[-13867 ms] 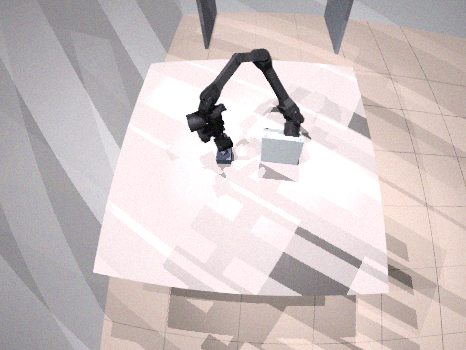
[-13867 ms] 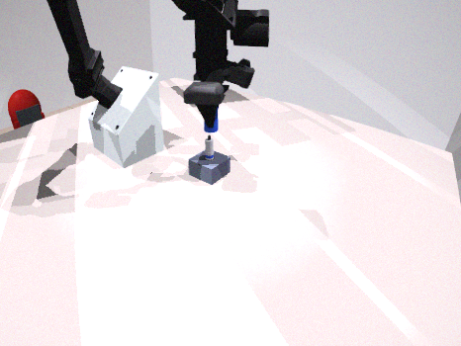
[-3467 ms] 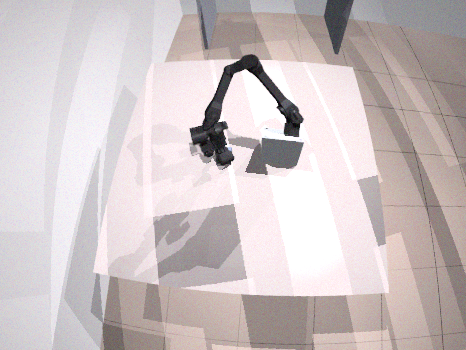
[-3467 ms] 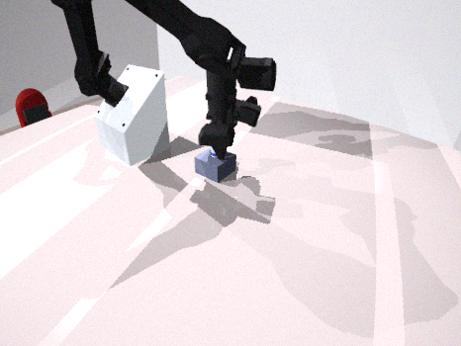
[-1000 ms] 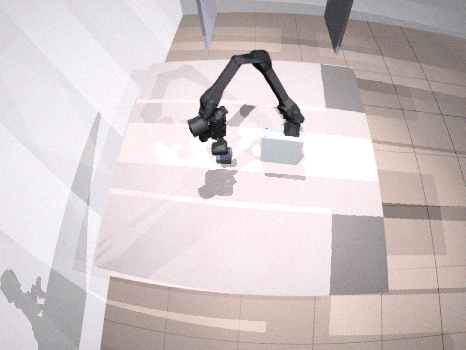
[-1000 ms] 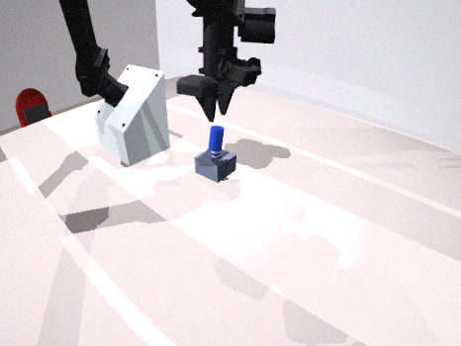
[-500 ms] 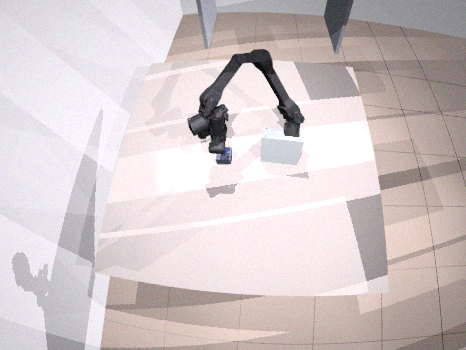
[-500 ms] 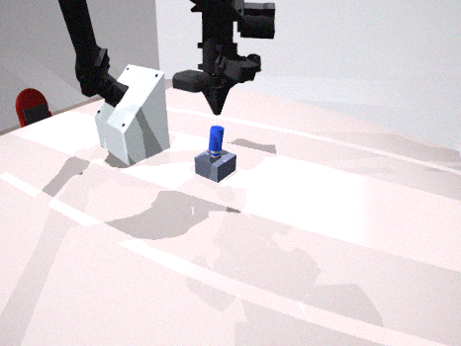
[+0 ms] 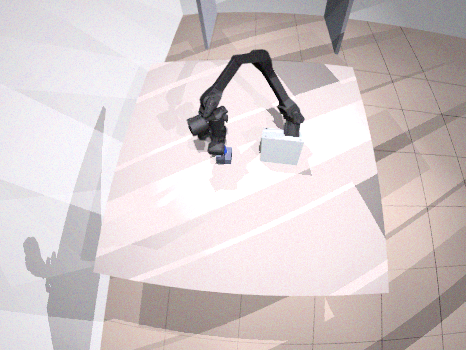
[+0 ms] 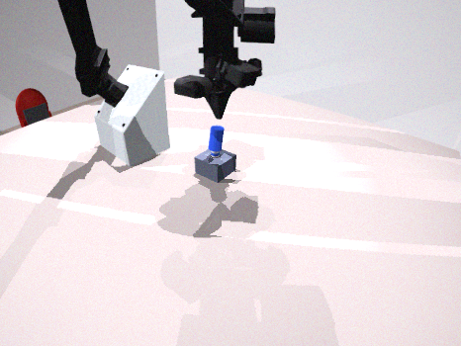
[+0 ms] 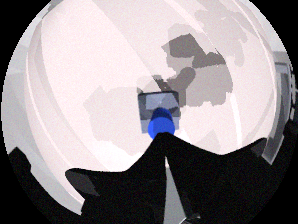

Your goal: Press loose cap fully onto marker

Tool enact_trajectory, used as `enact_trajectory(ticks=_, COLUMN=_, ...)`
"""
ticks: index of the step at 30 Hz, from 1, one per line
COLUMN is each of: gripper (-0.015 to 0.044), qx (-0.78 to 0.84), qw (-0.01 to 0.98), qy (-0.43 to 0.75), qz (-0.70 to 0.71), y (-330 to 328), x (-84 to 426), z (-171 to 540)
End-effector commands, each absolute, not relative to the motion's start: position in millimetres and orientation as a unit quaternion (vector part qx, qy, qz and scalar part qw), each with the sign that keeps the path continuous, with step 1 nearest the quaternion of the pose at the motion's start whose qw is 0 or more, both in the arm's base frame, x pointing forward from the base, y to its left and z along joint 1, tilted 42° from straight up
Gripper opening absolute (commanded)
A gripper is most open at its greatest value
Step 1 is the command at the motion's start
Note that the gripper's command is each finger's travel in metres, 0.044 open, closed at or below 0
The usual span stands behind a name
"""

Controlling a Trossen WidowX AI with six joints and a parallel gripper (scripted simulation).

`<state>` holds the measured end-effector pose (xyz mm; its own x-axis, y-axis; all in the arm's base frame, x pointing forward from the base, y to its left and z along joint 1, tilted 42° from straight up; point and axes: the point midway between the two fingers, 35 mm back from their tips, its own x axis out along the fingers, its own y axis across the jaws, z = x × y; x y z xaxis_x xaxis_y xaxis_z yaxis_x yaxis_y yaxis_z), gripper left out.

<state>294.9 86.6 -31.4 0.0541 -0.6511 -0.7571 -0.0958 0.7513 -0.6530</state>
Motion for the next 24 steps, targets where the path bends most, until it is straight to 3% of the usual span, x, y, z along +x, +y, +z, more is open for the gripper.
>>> enact_trajectory(ticks=1, gripper=0.0, qx=-0.29, qw=0.663, qy=0.658, qz=-0.209, y=80, x=293, z=-37)
enact_trajectory(ticks=24, gripper=0.0, qx=-0.29, qw=0.663, qy=0.657, qz=-0.21, y=63, x=294, z=-55)
